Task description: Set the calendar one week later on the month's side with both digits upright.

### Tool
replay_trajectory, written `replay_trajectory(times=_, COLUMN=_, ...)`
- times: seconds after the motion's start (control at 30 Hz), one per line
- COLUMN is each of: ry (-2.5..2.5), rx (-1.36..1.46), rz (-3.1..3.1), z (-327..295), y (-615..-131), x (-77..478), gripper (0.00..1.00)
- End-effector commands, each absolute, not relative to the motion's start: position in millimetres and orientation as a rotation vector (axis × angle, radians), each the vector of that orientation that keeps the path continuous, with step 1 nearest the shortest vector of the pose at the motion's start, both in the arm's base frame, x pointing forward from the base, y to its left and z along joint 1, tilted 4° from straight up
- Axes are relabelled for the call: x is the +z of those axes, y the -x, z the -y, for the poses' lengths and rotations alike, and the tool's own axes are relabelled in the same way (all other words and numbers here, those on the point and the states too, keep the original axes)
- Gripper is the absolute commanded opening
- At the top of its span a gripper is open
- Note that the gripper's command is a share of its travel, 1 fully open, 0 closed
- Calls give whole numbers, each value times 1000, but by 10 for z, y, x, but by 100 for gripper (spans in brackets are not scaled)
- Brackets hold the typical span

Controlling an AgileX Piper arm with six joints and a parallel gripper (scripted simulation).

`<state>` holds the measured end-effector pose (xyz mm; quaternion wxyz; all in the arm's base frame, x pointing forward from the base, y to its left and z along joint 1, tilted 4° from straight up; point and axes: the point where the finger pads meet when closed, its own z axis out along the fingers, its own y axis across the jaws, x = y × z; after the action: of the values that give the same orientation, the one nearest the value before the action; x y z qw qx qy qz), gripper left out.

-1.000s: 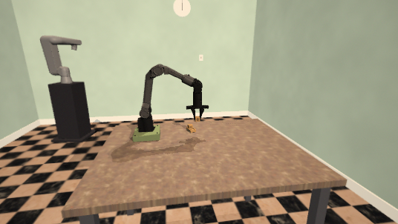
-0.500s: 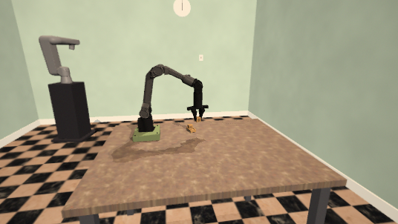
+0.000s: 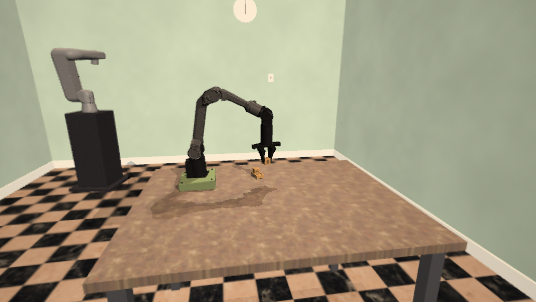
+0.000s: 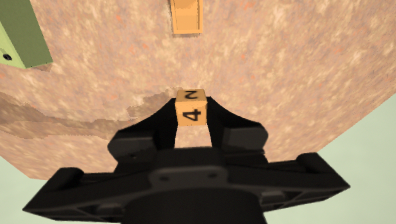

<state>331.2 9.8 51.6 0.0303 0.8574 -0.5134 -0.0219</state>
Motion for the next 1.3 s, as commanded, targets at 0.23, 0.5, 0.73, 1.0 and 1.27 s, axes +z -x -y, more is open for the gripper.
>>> replay_trajectory(times=0.23, ry=-2641, rx=-70, rz=1582, z=-95, y=-3311, x=487, gripper=35)
replay_trajectory(times=0.5, ry=-2641, rx=-72, rz=1581, z=-84, y=-3295, x=267, gripper=35)
replay_trajectory(times=0.73, ry=-2641, rx=-72, rz=1581, z=-71, y=-3275, x=-16, gripper=35)
replay_trajectory(times=1.0, ry=-2641, rx=-72, rz=1582, z=-58, y=-3254, x=-318, gripper=35)
replay_trajectory(times=1.27, ry=-2642, rx=-70, rz=1582, z=-54, y=-3251, x=-446, gripper=35)
